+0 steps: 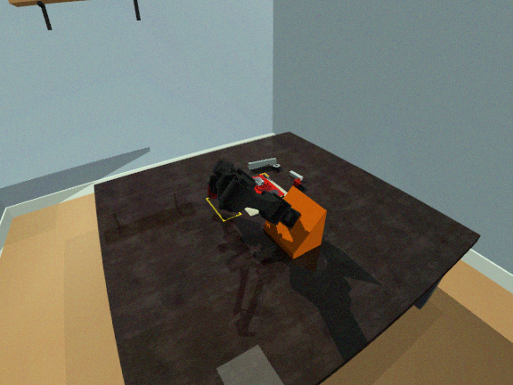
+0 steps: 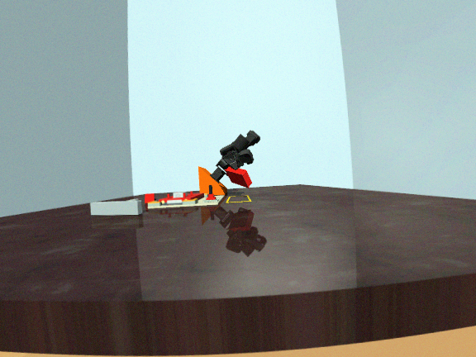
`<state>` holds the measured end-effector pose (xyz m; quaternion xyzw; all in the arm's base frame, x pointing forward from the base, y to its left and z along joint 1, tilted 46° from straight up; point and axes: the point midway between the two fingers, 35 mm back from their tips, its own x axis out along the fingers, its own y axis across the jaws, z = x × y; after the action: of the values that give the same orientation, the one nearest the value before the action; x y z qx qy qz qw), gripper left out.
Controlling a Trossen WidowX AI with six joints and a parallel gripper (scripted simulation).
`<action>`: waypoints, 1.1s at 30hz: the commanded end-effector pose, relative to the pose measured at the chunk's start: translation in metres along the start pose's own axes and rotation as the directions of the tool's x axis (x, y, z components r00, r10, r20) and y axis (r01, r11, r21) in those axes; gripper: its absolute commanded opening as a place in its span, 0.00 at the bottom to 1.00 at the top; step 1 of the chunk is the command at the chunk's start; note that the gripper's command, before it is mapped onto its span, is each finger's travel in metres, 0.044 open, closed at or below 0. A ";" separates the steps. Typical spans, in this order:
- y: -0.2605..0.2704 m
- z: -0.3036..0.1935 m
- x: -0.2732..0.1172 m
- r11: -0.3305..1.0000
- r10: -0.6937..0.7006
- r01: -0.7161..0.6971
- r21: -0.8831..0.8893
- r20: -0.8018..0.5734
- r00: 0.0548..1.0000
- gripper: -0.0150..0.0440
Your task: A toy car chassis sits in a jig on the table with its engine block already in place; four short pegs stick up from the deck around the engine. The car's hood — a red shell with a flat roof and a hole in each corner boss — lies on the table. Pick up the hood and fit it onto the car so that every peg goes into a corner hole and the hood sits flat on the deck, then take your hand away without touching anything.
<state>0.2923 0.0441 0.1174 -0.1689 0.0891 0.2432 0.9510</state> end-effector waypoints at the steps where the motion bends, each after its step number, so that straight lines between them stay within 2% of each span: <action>1: 0.000 0.000 0.000 0.997 -0.001 0.001 -0.076 0.000 1.000 0.25; 11: 0.000 0.000 0.000 0.969 -0.001 0.001 -0.248 0.000 1.000 0.25; 17: 0.001 -0.001 0.000 0.912 -0.001 0.001 -0.410 0.000 1.000 0.25; 33: 0.008 -0.005 0.004 0.614 -0.001 0.001 -0.789 0.000 1.000 0.25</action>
<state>0.2915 0.0502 0.1133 -0.5395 -0.0207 0.2577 0.8013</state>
